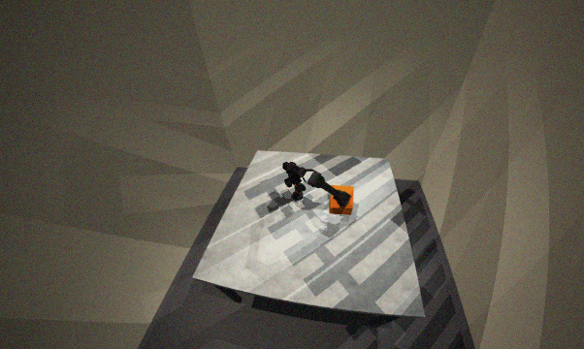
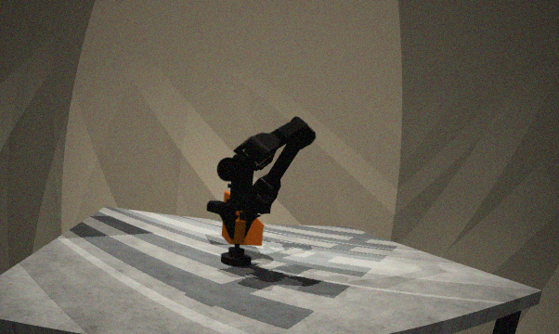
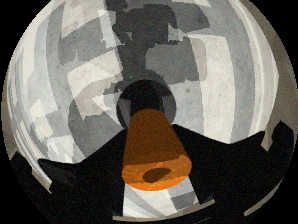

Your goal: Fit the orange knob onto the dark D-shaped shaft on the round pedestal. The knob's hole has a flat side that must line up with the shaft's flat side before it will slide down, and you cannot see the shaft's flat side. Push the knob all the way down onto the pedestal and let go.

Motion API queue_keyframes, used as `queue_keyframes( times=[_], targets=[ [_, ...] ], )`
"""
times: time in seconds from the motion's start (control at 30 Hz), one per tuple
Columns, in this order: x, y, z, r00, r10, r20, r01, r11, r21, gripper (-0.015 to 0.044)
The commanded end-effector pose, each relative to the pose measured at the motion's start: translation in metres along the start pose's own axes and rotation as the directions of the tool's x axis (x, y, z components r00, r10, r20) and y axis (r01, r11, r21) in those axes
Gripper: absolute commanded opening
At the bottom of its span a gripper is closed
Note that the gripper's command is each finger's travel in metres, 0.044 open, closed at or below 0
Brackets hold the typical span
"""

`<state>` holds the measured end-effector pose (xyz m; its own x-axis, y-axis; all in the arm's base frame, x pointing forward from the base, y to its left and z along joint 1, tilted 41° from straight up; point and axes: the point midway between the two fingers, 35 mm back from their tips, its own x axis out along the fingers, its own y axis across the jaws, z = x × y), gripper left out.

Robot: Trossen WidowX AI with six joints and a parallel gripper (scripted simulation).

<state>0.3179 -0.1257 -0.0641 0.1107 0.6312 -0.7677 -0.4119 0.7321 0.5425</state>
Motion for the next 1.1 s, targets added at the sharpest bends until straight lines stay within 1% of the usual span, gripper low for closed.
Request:
queue_keyframes(
  times=[0.0,1.07],
  targets=[
    [-0.0026,0.0018,0.0018,1.000,-0.001,0.004,0.001,1.000,-0.008,0.0000],
    [0.0008,-0.0013,0.0007,1.000,-0.001,0.004,0.001,1.000,-0.008,0.0000]
  ],
)
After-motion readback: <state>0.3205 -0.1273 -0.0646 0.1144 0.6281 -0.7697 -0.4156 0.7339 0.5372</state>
